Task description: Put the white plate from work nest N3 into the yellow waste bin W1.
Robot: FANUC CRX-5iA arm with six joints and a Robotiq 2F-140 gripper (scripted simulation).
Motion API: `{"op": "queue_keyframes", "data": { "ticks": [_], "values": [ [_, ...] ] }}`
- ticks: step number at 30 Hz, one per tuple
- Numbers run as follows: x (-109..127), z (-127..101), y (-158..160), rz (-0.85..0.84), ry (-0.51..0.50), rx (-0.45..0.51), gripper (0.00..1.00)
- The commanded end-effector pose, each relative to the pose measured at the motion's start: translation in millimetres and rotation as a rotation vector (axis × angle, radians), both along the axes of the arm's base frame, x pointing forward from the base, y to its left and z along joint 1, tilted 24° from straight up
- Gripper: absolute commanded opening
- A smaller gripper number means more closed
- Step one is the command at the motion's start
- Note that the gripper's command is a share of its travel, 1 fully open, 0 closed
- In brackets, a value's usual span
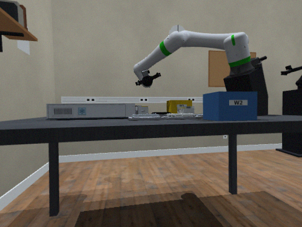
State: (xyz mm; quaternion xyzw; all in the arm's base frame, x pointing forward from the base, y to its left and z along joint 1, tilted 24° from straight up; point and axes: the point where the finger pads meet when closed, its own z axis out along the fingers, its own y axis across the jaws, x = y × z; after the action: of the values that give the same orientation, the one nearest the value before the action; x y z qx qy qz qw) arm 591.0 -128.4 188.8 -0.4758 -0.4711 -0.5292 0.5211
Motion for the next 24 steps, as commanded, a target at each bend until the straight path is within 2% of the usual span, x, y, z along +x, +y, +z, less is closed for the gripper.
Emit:
{"op": "queue_keyframes", "data": {
  "ticks": [1, 17, 18, 21, 24],
  "values": [
    [0.0, 0.9, -0.4, -0.001, -0.002, -0.001, 1.00],
    [0.0, 0.9, -0.4, -0.001, -0.002, -0.001, 1.00],
    [1.1, 1.3, 4.4, -0.003, -0.032, -0.015, 0.10],
    [4.3, 2.5, 19.0, -0.010, -0.123, -0.055, 0.10],
    [6.6, 3.2, 30.8, -0.012, -0.166, -0.073, 0.10]
  ]
}}
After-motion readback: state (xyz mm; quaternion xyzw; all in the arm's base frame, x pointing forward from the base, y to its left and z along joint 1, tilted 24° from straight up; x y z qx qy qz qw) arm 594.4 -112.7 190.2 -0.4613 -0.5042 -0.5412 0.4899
